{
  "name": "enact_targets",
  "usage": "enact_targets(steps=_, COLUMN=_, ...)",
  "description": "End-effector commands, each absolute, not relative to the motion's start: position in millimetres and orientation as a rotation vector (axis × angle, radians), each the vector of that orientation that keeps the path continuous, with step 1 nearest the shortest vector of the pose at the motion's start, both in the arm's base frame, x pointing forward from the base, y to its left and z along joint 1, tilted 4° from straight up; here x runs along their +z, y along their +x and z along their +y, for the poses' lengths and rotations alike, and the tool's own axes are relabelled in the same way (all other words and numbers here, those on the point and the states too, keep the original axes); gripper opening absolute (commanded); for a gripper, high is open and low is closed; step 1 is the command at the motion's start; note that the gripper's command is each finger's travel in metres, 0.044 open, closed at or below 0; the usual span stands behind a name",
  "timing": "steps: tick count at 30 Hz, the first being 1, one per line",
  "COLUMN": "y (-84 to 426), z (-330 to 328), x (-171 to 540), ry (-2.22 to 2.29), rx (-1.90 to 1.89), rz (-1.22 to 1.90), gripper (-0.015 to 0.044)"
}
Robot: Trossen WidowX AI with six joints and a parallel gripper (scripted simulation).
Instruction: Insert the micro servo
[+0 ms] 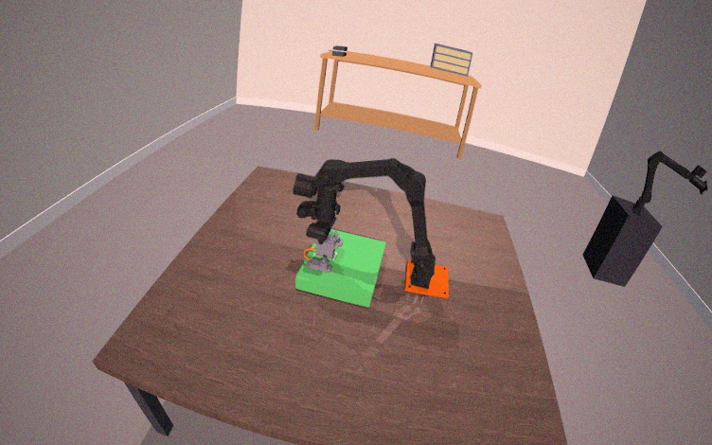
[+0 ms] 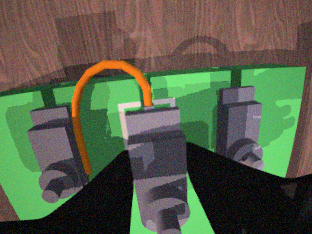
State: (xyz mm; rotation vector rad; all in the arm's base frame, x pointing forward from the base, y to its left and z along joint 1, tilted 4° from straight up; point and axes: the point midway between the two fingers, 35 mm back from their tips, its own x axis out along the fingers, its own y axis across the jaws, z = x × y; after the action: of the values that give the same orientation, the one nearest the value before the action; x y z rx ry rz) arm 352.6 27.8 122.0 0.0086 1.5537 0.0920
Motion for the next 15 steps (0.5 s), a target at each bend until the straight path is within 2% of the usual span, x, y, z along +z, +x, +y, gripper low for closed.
enact_targets(steps=1, y=352.4, z=28.9, x=118.2, ry=0.018, rx=0.091, rz=1.555, gripper=0.0)
enact_targets(steps=15, y=352.5, z=29.6, x=108.8, ry=0.018, rx=0.091, rz=1.555, gripper=0.0)
